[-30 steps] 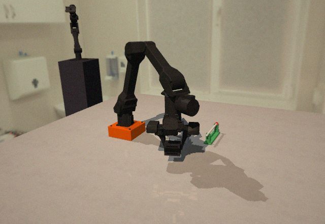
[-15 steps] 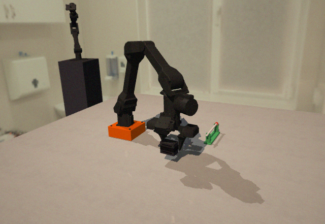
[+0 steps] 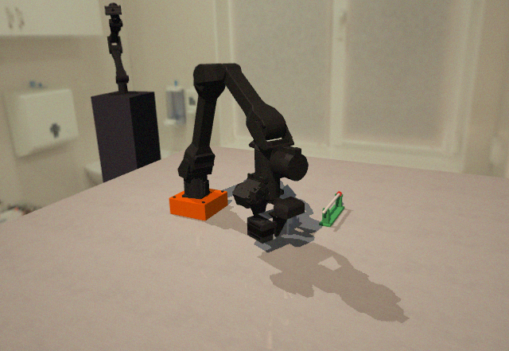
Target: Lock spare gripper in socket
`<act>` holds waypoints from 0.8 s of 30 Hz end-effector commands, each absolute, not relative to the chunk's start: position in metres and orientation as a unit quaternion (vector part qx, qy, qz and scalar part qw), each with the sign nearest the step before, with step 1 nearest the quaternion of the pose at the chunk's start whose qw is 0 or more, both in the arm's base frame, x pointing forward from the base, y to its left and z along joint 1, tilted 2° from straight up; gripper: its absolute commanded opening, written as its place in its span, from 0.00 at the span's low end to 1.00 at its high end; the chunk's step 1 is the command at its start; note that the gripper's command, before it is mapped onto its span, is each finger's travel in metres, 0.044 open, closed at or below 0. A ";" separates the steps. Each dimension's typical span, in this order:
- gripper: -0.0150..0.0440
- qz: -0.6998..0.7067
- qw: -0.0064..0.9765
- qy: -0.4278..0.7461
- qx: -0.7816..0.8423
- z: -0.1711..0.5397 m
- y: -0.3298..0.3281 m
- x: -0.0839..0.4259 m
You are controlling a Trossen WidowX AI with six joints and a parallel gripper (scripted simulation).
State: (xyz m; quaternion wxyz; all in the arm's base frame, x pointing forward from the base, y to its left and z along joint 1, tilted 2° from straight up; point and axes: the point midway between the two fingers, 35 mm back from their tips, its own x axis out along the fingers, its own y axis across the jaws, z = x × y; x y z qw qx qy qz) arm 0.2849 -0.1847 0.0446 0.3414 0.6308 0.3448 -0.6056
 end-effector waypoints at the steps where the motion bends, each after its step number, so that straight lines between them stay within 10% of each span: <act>1: 0.25 -0.620 0.315 0.313 0.647 0.047 -0.185 0.285; 24: 0.25 -0.683 0.118 0.125 0.710 0.048 -0.183 0.278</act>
